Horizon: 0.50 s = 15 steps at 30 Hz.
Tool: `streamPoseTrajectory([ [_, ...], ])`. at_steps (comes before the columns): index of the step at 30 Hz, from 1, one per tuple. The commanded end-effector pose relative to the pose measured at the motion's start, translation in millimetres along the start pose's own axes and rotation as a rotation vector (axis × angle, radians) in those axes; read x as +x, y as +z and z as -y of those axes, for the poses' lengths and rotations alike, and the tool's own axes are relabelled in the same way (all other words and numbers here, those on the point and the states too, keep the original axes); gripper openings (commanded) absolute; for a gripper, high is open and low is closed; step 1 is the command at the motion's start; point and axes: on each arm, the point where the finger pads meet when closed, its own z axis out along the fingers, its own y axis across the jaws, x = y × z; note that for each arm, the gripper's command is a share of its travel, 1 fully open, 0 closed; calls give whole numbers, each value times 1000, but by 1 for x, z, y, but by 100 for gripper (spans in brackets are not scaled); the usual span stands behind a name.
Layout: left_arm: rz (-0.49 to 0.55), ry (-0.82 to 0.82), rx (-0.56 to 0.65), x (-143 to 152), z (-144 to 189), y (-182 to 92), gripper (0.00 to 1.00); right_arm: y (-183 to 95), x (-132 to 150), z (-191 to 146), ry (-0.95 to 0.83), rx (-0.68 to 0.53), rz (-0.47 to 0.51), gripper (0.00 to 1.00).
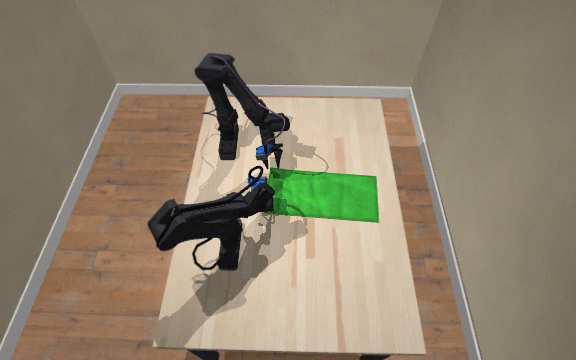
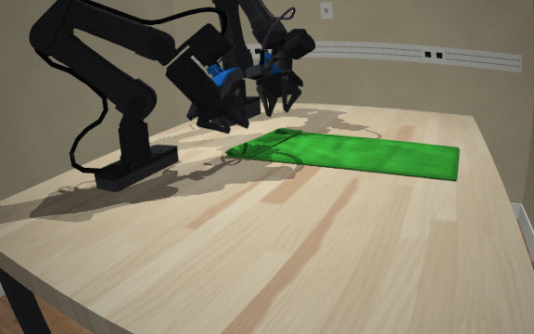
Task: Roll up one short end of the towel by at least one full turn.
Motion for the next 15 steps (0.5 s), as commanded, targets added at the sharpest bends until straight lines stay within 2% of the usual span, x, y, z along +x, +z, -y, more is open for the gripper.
streamPoseTrajectory([
  [1, 2, 4, 11, 4, 7, 6, 49, 6, 1, -1, 8, -3, 3, 49],
  [15, 2, 4, 11, 18, 12, 23, 49, 23, 15, -6, 8, -3, 3, 49],
])
